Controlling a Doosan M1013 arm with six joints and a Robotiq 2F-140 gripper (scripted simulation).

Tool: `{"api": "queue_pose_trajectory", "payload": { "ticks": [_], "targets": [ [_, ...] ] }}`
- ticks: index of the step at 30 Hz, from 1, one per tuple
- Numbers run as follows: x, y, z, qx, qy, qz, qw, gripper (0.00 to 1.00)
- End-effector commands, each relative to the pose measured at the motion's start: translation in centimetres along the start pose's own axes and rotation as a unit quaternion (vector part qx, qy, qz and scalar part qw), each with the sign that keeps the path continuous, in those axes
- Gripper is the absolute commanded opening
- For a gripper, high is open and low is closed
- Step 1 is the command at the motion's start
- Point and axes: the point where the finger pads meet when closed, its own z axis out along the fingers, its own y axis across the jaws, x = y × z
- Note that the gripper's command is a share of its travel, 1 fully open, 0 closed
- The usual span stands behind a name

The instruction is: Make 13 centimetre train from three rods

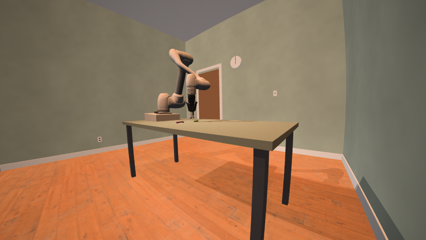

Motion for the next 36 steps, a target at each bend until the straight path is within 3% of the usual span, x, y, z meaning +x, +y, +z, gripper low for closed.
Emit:
{"api": "queue_pose_trajectory", "payload": {
  "ticks": [1, 10, 36],
  "targets": [
    [0.0, 0.0, 1.5, 0.000, 0.000, 0.000, 1.000, 0.03],
    [0.0, 0.0, 2.5, 0.000, 0.000, 0.000, 1.000, 0.03],
    [0.0, 0.0, 2.6, 0.000, 0.000, 0.000, 1.000, 0.03]
  ]
}}
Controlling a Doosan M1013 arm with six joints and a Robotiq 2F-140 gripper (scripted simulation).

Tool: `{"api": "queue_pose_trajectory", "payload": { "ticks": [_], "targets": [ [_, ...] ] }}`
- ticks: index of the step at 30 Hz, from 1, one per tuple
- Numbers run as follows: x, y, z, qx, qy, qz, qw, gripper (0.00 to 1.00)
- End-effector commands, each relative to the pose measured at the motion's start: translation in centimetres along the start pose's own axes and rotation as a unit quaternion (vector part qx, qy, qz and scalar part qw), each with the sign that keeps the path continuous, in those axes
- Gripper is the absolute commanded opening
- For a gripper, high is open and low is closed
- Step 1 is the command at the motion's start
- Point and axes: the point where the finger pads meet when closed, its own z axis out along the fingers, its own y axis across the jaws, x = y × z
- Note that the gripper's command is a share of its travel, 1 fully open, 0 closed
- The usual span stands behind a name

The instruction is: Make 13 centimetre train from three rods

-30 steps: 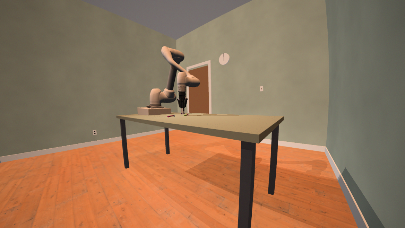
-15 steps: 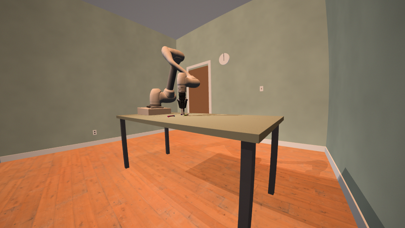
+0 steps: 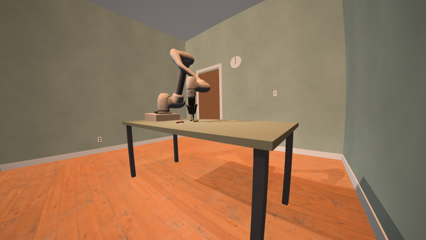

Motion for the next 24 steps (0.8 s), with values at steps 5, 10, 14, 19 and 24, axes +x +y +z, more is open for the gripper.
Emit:
{"api": "queue_pose_trajectory", "payload": {
  "ticks": [5, 10, 14, 19, 24],
  "targets": [
    [0.00, 0.00, -0.01, 0.000, 0.000, 0.000, 1.000, 0.03],
    [0.00, 0.00, -0.01, 0.000, 0.000, 0.000, 1.000, 0.03],
    [0.00, 0.00, 0.01, 0.000, 0.000, 0.000, 1.000, 0.03],
    [0.00, 0.00, 0.24, 0.000, 0.000, 0.000, 1.000, 0.03],
    [0.00, 0.00, 0.49, 0.000, 0.000, 0.000, 1.000, 0.03]
  ]
}}
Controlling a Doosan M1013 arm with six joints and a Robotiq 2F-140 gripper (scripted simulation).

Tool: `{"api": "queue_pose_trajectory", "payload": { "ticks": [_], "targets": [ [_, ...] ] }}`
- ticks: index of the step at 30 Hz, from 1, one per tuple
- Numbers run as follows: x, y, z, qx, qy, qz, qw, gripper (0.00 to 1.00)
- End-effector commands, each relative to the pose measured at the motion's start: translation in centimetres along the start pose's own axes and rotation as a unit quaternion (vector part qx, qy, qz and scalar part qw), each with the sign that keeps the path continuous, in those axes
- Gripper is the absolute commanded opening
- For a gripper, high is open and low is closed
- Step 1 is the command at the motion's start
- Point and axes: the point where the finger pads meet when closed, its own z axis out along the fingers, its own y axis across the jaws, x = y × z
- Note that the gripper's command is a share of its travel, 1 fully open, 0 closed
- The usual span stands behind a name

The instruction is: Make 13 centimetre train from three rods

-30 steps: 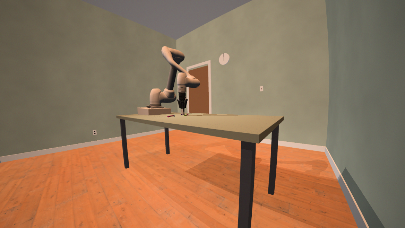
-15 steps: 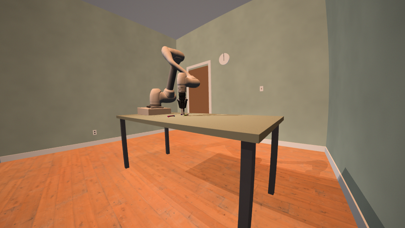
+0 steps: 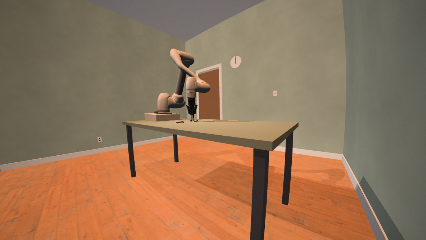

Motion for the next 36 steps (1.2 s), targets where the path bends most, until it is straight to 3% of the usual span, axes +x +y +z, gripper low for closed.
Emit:
{"api": "queue_pose_trajectory", "payload": {
  "ticks": [1, 36],
  "targets": [
    [0.00, 0.00, 0.22, 0.000, 0.000, 0.000, 1.000, 0.03],
    [0.00, 0.00, 0.81, 0.000, 0.000, 0.000, 1.000, 0.03]
  ]
}}
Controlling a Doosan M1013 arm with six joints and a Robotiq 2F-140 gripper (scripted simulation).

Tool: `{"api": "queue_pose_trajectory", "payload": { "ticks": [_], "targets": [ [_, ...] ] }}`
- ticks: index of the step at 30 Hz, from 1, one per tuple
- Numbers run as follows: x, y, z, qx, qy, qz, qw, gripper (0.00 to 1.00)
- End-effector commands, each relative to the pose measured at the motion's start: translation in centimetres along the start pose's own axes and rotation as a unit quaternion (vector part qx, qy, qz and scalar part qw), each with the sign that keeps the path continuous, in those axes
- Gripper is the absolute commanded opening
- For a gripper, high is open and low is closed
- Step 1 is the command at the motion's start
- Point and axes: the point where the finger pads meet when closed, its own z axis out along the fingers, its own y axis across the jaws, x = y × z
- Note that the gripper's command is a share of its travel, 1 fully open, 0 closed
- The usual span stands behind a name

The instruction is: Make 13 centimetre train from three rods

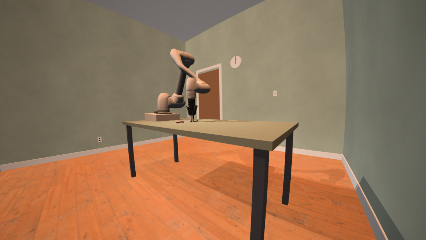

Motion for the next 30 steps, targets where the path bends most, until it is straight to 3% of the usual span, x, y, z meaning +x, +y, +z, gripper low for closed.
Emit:
{"api": "queue_pose_trajectory", "payload": {
  "ticks": [1, 11, 30],
  "targets": [
    [0.00, 0.00, -0.01, 0.000, 0.000, 0.000, 1.000, 0.03],
    [0.00, 0.00, -0.01, 0.000, 0.000, 0.000, 1.000, 0.03],
    [0.00, 0.00, -0.01, 0.000, 0.000, 0.000, 1.000, 0.15]
  ]
}}
